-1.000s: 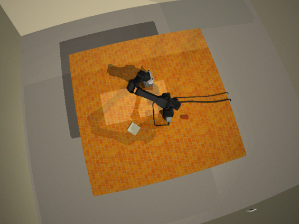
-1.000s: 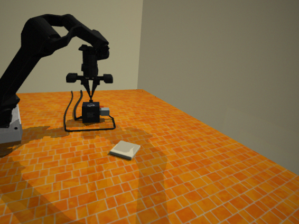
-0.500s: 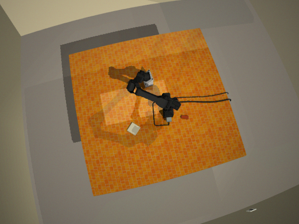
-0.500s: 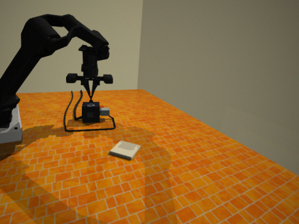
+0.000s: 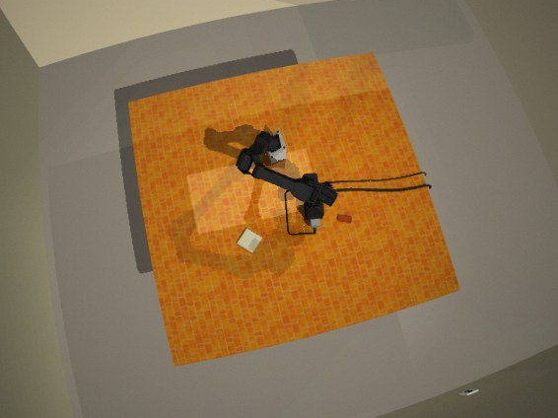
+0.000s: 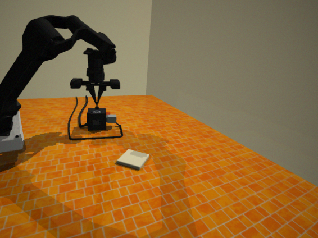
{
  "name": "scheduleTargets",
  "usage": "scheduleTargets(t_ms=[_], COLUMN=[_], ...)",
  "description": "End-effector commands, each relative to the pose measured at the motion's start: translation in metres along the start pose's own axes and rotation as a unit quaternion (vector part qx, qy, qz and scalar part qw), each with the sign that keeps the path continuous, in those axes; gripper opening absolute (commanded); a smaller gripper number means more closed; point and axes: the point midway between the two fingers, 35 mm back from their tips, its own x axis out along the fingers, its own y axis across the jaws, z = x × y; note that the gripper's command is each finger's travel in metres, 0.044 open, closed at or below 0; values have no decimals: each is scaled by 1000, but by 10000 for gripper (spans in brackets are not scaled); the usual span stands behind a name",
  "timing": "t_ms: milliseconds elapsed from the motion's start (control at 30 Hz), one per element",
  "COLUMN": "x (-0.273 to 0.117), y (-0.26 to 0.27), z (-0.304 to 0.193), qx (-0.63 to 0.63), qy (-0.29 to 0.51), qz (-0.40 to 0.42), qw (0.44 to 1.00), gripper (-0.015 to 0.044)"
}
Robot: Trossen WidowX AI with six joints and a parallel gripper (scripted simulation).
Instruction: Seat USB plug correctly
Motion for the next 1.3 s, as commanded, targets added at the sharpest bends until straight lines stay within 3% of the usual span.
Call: scheduleTargets(t_ms=[0,1267], x=[3,7], y=[1,1], z=[-2,-2], qx=[-2,-2], qy=[3,3], qz=[2,1], qw=[1000,1000], gripper=[0,0])
